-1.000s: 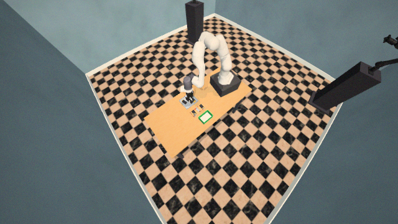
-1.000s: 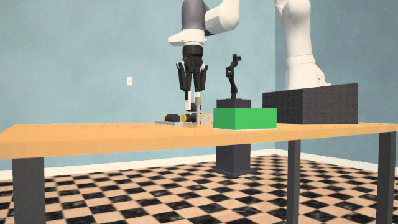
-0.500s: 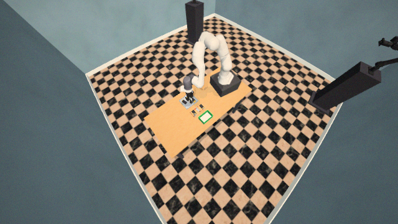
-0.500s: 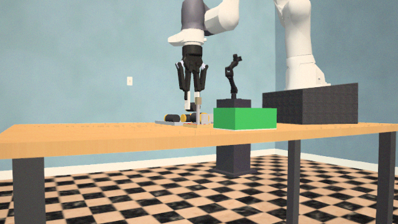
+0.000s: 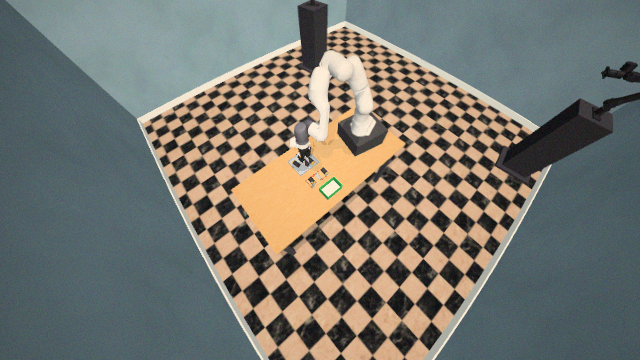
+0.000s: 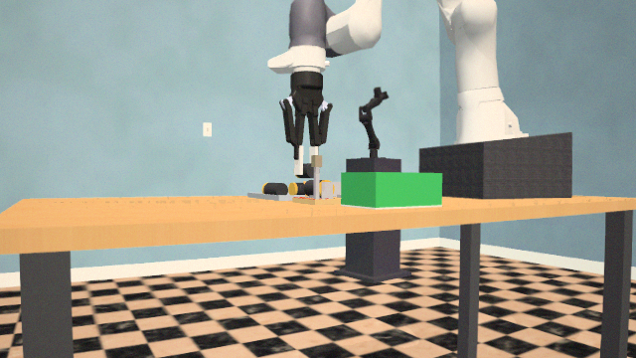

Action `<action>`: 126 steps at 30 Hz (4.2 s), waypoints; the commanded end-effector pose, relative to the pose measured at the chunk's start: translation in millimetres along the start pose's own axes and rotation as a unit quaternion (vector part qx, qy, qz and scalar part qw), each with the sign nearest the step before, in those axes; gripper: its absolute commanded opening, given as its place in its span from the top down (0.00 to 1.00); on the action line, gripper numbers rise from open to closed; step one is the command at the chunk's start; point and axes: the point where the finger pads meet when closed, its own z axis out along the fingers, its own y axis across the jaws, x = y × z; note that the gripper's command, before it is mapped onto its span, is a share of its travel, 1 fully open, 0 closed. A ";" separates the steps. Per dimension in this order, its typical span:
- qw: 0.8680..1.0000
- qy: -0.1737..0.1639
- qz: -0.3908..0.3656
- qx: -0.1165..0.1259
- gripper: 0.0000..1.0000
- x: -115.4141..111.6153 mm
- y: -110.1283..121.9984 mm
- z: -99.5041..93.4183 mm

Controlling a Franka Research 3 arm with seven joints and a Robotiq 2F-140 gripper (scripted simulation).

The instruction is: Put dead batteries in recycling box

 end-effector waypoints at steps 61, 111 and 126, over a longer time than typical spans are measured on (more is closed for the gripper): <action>1.000 0.000 0.006 0.001 0.84 1.5 -0.7 -0.4; 1.000 0.000 0.006 0.001 0.84 1.8 -0.3 -0.4; 1.000 0.000 0.006 0.001 0.84 1.8 -0.4 42.6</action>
